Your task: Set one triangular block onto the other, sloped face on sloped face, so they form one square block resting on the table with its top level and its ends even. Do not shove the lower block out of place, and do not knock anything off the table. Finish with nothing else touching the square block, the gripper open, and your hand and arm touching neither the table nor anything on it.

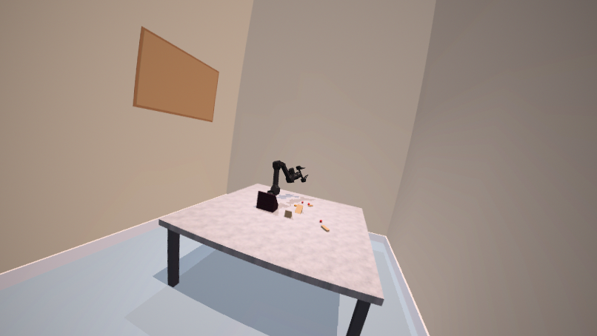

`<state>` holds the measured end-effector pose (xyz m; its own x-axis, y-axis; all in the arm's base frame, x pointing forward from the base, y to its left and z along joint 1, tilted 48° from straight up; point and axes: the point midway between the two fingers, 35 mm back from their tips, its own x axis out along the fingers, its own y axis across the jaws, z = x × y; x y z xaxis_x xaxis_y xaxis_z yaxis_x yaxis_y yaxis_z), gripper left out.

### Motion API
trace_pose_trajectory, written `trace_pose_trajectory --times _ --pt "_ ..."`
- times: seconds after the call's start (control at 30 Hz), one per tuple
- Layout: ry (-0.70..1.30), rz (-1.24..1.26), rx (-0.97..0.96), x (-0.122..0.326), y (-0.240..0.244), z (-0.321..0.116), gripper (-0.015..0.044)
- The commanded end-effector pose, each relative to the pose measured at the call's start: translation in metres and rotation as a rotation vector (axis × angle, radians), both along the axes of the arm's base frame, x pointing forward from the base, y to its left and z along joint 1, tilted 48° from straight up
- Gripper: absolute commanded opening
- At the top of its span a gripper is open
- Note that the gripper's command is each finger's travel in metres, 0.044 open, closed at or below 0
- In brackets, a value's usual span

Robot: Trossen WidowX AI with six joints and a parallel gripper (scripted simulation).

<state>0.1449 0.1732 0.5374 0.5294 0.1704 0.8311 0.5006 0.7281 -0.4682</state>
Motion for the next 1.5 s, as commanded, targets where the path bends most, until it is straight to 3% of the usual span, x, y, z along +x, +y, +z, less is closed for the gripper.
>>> trace_pose_trajectory --times 0.0,0.2,0.47,0.77,0.97,1.17,1.33,1.47 --pt "0.002 0.005 -0.002 0.001 0.001 -0.001 0.0374" --pt "0.143 0.213 -0.069 0.046 0.035 -0.031 0.0216" --pt "0.678 0.547 0.01 0.137 0.06 -0.125 0.0006" --pt "1.249 0.685 0.388 0.193 0.037 -0.226 0.0" --pt "1.6 0.667 0.841 0.21 0.003 -0.296 0.0" --pt "1.839 0.535 1.471 0.206 -0.038 -0.361 0.0" --pt "1.869 0.314 2.119 0.186 -0.073 -0.406 0.0" --pt "1.705 0.033 2.715 0.159 -0.098 -0.434 0.0"
